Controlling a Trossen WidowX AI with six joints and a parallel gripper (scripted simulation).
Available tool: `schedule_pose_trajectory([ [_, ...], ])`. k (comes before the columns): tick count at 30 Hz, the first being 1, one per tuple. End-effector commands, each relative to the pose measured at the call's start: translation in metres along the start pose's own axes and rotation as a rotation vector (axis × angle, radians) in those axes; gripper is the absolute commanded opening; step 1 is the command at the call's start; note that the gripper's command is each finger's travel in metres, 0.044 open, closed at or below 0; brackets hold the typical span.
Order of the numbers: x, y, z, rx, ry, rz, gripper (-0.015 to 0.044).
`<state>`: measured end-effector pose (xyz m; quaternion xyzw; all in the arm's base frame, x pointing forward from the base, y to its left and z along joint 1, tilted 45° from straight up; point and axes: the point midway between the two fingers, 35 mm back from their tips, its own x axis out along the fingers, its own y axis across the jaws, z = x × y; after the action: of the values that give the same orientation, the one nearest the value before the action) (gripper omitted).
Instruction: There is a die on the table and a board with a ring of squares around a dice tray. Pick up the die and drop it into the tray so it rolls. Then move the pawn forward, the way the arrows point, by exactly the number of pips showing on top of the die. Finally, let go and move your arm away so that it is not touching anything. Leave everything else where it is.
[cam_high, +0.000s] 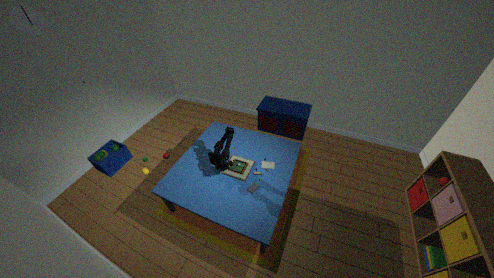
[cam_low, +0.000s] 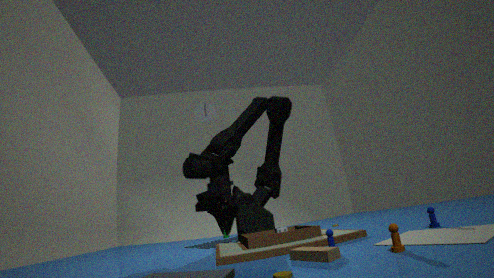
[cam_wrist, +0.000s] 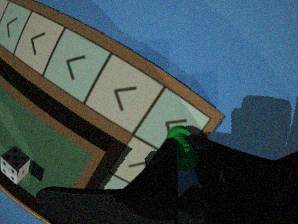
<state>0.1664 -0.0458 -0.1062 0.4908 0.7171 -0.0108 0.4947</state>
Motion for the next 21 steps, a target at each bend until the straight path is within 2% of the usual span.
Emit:
schedule_pose_trajectory([
  [1, 0.003, 0.001, 0.001, 0.005, -0.005, 0.008, 0.0000],
  [12, 0.018, 0.001, 0.000, 0.005, -0.005, 0.009, 0.0000],
  [21, 0.015, 0.001, 0.002, -0.002, -0.007, 0.002, 0.0236],
])
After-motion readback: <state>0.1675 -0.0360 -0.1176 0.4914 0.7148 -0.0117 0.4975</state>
